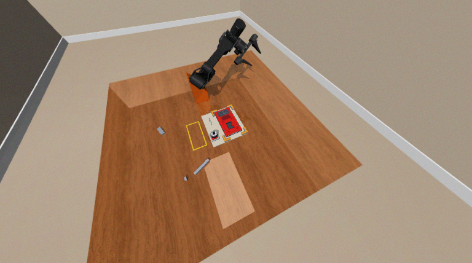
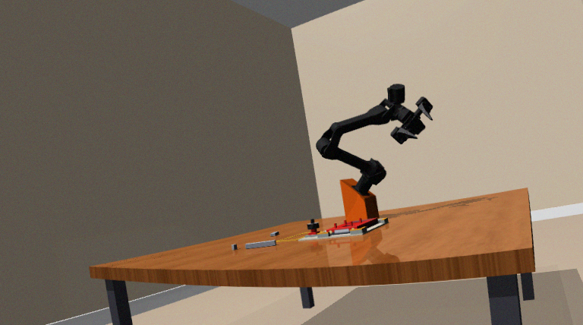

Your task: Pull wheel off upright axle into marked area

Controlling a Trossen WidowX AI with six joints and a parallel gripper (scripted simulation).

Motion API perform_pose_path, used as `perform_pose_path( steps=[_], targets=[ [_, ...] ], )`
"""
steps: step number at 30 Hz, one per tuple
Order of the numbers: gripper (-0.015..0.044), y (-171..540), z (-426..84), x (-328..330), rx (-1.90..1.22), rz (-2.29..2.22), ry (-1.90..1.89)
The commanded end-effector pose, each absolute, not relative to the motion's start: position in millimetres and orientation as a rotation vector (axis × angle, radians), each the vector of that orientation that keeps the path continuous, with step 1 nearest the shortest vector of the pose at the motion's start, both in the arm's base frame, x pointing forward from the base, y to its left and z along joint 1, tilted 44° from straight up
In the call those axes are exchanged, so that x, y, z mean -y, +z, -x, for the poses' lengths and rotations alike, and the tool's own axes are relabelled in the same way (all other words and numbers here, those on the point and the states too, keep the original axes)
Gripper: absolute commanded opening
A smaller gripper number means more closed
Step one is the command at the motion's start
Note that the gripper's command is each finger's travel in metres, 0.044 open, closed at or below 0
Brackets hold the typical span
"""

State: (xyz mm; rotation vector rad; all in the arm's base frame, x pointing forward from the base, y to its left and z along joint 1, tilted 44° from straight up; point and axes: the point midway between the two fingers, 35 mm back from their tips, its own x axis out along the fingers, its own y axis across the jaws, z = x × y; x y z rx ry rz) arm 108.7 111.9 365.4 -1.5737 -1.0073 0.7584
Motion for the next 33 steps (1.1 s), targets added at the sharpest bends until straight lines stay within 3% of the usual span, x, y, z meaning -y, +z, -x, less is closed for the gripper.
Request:
perform_pose_path(
  steps=[1, 4, 19, 33],
  targets=[
    [0.0374, 366.2, -108.1, -111.9, 1.006, 1.572, 0.756],
    [0.0300, 376.0, -100.6, -113.0, 0.989, 1.547, 0.728],
    [0.0300, 404.4, -61.9, -157.5, 0.864, 1.446, 0.695],
    [0.0300, 387.5, -71.5, -218.0, 0.660, 1.426, 0.784]
  ],
)
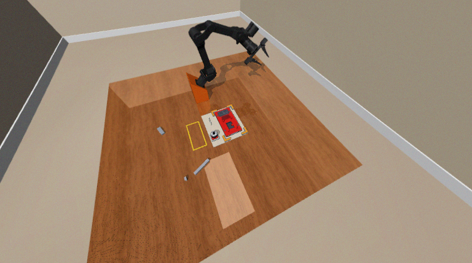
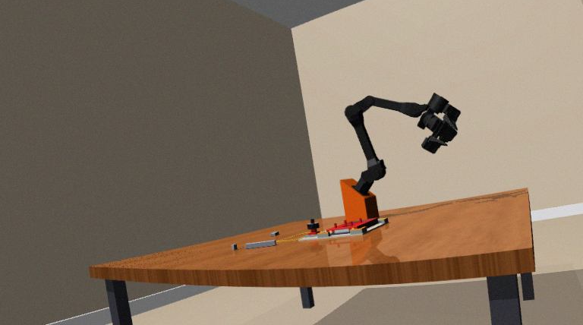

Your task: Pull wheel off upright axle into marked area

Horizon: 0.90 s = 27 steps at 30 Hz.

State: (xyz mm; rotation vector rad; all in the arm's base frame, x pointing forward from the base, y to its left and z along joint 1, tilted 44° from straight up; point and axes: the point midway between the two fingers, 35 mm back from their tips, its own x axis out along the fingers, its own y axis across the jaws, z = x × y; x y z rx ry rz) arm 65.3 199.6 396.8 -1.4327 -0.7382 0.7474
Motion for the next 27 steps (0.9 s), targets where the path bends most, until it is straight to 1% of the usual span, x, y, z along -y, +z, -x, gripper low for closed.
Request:
perform_pose_path(
  steps=[1, 7, 17, 22, 27],
  targets=[
    [0.0300, 384.2, -74.6, -223.1, 0.630, 1.421, 0.794],
    [0.0300, 359.5, -100.6, -250.2, 0.427, 1.378, 0.846],
    [0.0300, 319.1, -146.2, -272.9, 0.141, 1.269, 0.892],
    [0.0300, 288.9, -183.9, -260.6, -0.086, 1.174, 0.825],
    [0.0300, 263.1, -211.2, -259.7, -0.278, 1.058, 0.815]
  ],
)
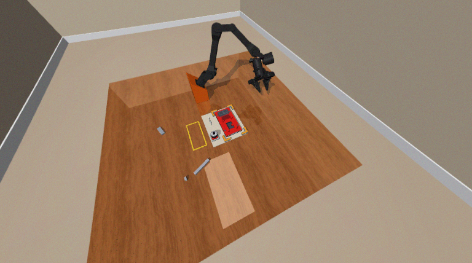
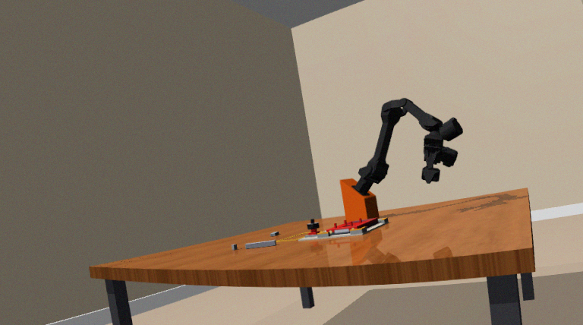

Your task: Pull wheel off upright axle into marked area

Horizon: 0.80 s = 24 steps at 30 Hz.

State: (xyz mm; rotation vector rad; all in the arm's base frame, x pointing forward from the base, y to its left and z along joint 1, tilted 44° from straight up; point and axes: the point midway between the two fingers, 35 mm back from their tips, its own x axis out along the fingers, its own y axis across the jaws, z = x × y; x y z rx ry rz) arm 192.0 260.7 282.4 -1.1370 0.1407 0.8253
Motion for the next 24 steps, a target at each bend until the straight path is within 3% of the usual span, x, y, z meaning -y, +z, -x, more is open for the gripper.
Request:
perform_pose_path(
  steps=[1, 11, 24],
  targets=[
    [0.0300, 258.0, -219.5, -257.3, -0.306, 1.043, 0.798],
    [0.0300, 212.0, -268.1, -240.1, -0.616, 0.810, 0.723],
    [0.0300, 124.7, -336.5, -171.9, -1.178, 0.207, 0.445]
  ],
)
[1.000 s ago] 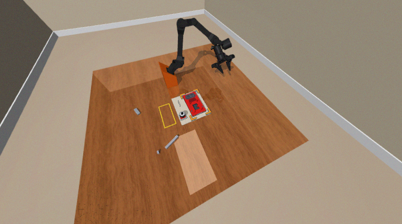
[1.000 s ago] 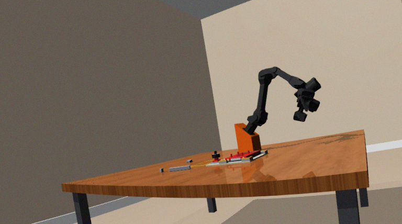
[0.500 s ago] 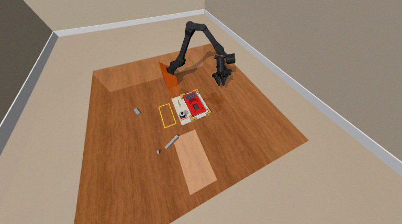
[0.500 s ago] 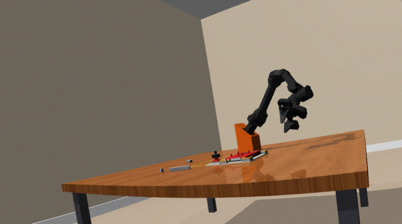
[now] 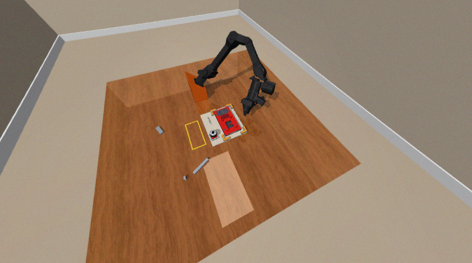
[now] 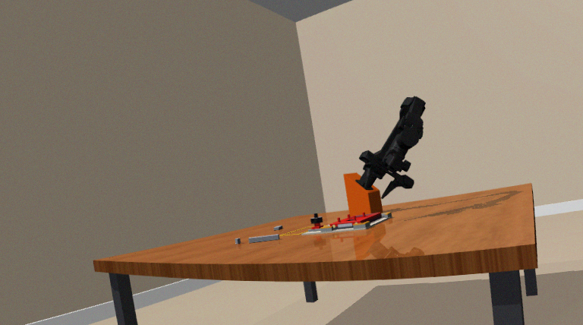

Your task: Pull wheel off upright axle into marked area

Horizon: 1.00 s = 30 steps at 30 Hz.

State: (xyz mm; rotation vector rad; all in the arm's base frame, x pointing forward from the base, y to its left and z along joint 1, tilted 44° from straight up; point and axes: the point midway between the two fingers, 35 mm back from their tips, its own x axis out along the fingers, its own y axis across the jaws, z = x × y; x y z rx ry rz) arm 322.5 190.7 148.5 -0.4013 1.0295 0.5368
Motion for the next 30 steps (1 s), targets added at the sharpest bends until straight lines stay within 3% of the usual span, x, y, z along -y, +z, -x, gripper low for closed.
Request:
perform_pose_path(
  steps=[1, 12, 23, 30],
  targets=[
    [0.0300, 117.8, -340.1, -165.7, -1.222, 0.140, 0.411],
    [0.0300, 48.7, -366.3, -90.9, -1.619, -0.661, -0.053],
    [0.0300, -5.6, -372.1, -11.3, -1.817, -1.547, -0.631],
    [0.0300, -8.5, -372.0, -6.4, -1.822, -1.602, -0.668]
  ],
)
